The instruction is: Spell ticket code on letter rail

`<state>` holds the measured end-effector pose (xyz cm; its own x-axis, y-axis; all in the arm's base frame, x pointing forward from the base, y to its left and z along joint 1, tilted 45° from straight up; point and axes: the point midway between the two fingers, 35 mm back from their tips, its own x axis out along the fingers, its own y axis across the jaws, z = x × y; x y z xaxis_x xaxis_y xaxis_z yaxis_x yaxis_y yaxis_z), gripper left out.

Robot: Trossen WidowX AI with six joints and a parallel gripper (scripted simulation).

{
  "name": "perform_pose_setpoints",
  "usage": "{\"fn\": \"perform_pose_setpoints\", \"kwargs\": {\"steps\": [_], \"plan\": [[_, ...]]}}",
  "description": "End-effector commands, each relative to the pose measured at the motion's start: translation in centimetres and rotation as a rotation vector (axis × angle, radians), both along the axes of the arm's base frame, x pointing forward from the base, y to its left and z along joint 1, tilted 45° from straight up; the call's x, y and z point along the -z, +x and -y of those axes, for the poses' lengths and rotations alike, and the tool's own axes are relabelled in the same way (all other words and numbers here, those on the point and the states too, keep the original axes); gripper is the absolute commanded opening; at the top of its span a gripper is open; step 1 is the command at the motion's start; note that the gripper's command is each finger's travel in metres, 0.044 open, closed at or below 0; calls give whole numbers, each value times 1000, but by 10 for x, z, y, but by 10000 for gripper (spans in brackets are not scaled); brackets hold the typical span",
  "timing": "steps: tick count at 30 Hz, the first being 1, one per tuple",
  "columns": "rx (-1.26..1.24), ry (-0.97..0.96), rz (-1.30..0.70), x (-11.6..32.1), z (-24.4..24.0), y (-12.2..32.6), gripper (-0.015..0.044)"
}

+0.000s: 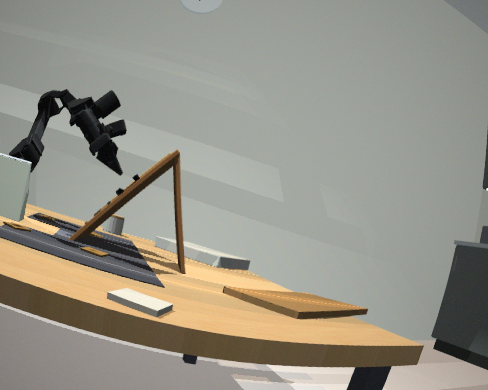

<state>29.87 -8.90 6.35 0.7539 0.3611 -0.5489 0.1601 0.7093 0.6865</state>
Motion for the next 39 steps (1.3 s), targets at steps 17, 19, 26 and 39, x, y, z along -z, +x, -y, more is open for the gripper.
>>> {"fn": "perform_pose_setpoints", "kwargs": {"steps": [17, 19, 26, 39], "plan": [[-12, -1, -22, 2, 2, 2, 0], [-46, -4, -79, 6, 8, 8, 0], [-215, 14, -284, 18, 23, 22, 0], [-481, 101, -485, 21, 31, 24, 0]]}}
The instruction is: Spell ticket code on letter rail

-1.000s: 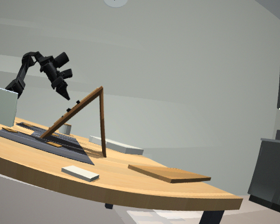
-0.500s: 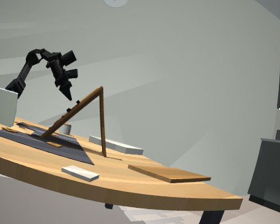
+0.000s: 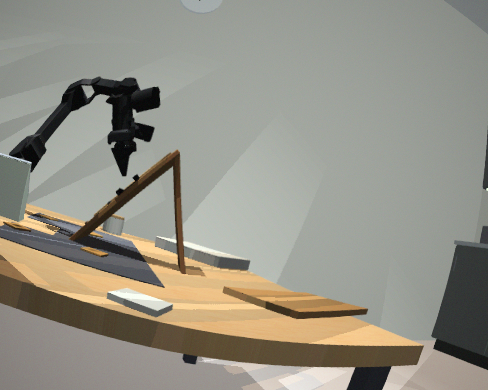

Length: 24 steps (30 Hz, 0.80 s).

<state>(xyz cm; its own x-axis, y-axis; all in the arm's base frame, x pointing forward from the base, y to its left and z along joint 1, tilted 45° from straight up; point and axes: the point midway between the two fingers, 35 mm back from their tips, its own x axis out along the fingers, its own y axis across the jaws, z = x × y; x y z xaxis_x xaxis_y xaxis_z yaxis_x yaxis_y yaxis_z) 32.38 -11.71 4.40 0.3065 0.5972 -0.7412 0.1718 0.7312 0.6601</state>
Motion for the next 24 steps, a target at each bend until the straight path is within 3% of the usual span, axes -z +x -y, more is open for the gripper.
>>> {"fn": "perform_pose_setpoints", "kwargs": {"steps": [1, 24], "plan": [[-110, 51, -85, 2, 3, -1, 0], [-110, 51, -85, 6, 0, 5, 0]]}}
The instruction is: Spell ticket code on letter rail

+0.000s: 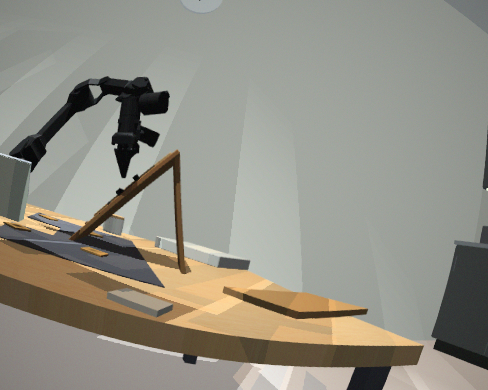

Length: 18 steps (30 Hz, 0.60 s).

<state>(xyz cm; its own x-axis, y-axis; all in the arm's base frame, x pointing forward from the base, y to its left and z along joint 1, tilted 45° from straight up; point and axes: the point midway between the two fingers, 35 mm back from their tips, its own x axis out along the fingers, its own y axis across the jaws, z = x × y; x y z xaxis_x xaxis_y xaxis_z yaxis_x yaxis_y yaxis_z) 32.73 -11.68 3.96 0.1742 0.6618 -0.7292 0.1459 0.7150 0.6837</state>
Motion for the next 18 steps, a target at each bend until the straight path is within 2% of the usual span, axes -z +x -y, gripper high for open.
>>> {"fn": "perform_pose_setpoints", "kwargs": {"steps": [1, 18], "plan": [[3, 0, -2, 2, 0, 2, 0], [3, 0, -1, 7, -3, 9, 0]]}}
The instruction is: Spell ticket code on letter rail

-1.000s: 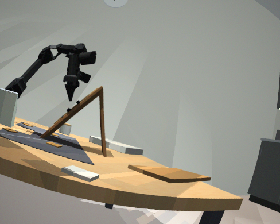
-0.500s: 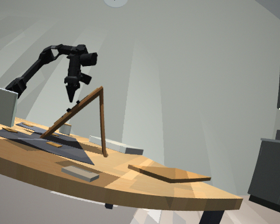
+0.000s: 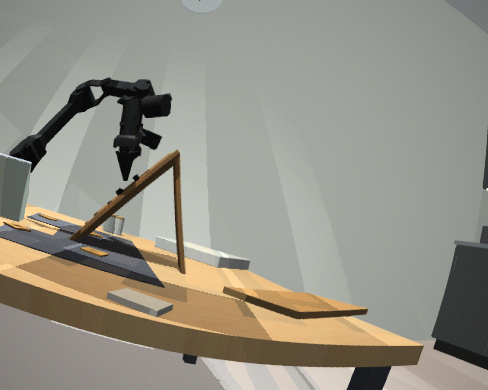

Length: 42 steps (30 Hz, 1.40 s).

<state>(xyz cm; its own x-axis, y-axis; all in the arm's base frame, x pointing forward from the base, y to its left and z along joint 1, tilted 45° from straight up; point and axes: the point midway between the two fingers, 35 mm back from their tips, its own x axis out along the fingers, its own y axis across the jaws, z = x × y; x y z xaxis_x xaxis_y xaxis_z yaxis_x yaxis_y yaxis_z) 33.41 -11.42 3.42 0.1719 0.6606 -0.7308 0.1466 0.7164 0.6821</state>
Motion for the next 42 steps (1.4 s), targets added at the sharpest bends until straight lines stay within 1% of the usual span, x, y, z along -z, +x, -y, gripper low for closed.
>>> {"fn": "perform_pose_setpoints", "kwargs": {"steps": [1, 29, 42], "plan": [[4, 2, 1, 1, -1, 3, 0], [4, 2, 2, 9, -6, 13, 0], [4, 3, 2, 5, -8, 12, 0]]}}
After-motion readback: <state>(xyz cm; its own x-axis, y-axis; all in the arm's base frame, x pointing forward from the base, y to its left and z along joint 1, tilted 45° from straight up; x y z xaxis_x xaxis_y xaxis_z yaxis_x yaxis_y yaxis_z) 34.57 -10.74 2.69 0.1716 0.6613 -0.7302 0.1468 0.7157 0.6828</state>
